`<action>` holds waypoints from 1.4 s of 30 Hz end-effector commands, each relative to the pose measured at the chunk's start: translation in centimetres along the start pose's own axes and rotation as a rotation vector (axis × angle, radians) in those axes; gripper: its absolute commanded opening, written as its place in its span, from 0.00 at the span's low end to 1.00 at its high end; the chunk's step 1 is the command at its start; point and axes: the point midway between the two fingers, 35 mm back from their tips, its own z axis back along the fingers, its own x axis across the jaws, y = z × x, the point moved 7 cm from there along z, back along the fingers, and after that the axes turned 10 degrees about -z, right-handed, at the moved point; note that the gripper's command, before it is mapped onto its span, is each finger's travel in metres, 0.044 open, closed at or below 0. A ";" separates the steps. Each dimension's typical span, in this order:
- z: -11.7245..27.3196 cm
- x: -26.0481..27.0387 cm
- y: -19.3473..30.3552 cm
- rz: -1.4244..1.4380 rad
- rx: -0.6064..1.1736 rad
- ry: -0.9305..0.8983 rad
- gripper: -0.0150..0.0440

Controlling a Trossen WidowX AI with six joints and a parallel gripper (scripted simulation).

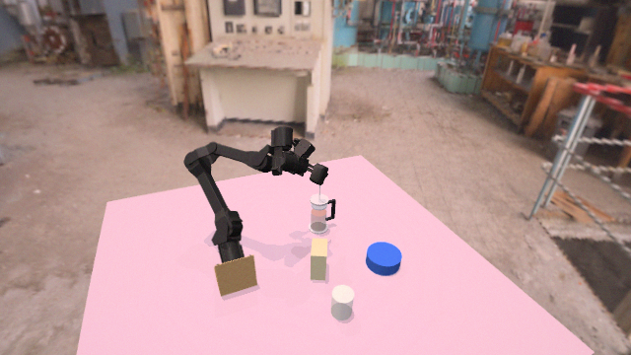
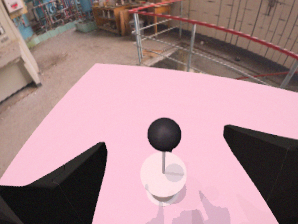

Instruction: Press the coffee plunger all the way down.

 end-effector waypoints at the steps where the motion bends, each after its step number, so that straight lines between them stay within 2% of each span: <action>1: -0.7 -0.1 0.1 -0.009 0.001 0.002 1.00; 13: -2.4 0.0 0.2 -0.010 -0.004 -0.002 1.00; 25: -2.4 0.0 0.2 -0.010 -0.004 -0.002 0.47; 42: -3.0 -0.3 0.8 -0.009 -0.003 -0.001 0.46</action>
